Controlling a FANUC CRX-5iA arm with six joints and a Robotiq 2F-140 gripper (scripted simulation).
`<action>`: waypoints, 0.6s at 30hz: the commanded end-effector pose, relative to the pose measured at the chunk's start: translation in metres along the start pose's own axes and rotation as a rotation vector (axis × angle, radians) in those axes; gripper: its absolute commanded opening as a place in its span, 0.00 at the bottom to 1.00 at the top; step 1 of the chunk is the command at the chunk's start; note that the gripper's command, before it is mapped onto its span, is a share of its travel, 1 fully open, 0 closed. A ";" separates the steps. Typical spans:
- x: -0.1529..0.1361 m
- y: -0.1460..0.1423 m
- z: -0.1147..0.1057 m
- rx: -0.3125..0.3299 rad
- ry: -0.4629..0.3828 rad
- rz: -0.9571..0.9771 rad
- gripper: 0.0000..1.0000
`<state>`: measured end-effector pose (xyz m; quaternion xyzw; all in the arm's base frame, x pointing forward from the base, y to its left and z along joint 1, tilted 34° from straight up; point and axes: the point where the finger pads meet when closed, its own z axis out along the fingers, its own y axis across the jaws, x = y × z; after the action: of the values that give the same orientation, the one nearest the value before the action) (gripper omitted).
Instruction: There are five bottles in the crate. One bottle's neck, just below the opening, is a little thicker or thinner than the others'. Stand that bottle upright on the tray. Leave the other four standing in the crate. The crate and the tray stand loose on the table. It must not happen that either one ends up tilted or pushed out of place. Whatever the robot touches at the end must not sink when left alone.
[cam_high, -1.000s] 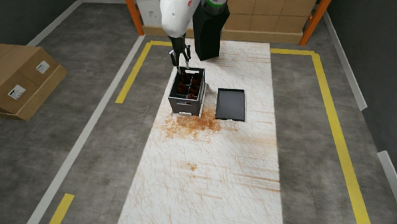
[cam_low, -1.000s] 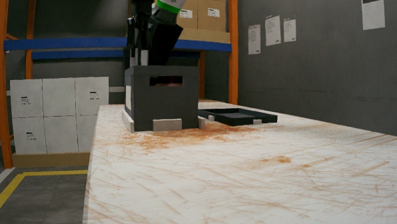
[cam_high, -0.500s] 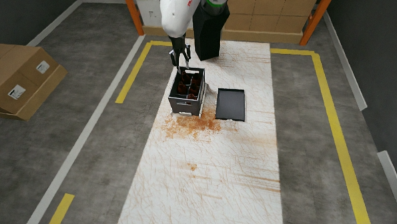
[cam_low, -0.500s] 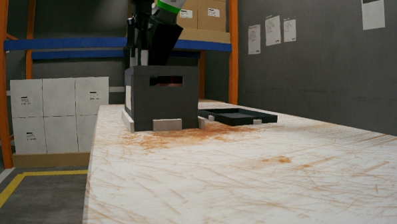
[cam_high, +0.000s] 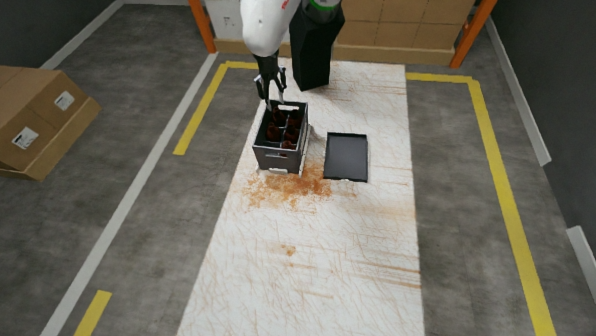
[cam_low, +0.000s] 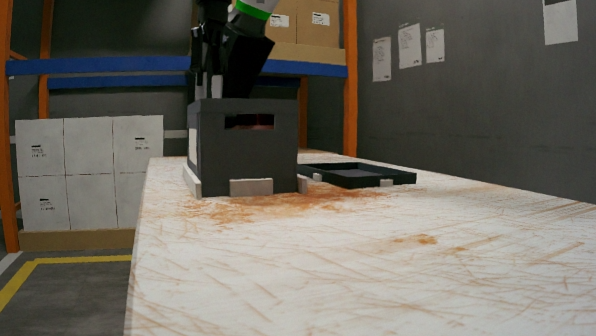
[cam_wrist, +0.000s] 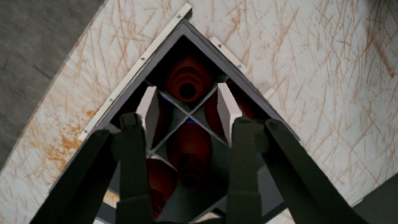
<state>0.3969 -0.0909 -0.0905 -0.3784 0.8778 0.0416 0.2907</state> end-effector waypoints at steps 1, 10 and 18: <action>0.000 0.000 0.000 0.001 0.000 0.000 0.44; 0.000 0.000 0.004 0.001 0.000 0.000 0.44; 0.000 -0.001 0.011 0.001 0.000 0.000 0.44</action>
<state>0.4018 -0.0879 -0.0990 -0.3784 0.8778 0.0416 0.2907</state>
